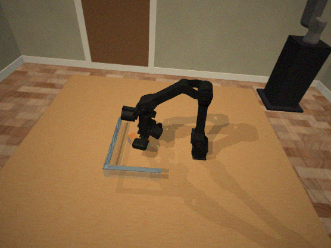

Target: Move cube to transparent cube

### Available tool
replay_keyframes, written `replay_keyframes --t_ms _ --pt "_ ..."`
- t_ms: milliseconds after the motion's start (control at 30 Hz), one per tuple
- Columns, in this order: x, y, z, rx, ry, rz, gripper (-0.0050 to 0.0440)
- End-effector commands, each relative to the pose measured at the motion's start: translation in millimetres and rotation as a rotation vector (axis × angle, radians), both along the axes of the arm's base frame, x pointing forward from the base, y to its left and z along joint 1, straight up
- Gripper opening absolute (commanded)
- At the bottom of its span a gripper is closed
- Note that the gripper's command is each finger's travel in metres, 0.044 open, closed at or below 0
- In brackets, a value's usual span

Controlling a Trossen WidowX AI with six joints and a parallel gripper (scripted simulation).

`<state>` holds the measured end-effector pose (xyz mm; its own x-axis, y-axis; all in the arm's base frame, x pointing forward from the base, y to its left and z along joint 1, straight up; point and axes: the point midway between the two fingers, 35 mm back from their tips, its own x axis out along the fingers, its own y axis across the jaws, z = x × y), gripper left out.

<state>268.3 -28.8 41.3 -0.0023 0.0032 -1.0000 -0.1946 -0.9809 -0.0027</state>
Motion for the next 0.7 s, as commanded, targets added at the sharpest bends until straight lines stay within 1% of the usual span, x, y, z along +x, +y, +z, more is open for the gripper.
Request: replay_keyframes --t_ms 0,33,133,200,300,333,433,533,667 --pt "4.2 -1.0 5.6 -0.006 -0.026 0.000 0.0163" --pt "4.2 -1.0 5.6 -0.006 -0.026 0.000 0.0156" --pt "5.2 -1.1 9.8 -0.006 -0.026 0.000 0.0084" --pt "5.2 -1.1 9.8 -0.006 -0.026 0.000 0.0084" --pt "9.3 -1.6 32.2 -0.006 -0.026 0.000 0.0012" --pt "10.6 -1.7 44.2 -0.006 -0.026 0.000 0.0000" --pt "14.7 -2.1 81.5 -0.008 -0.044 0.000 0.0000" --pt "12.0 -1.8 106.3 -0.008 -0.044 0.000 0.0000" --pt "2.5 -0.8 131.8 -0.006 -0.026 0.000 0.0000"
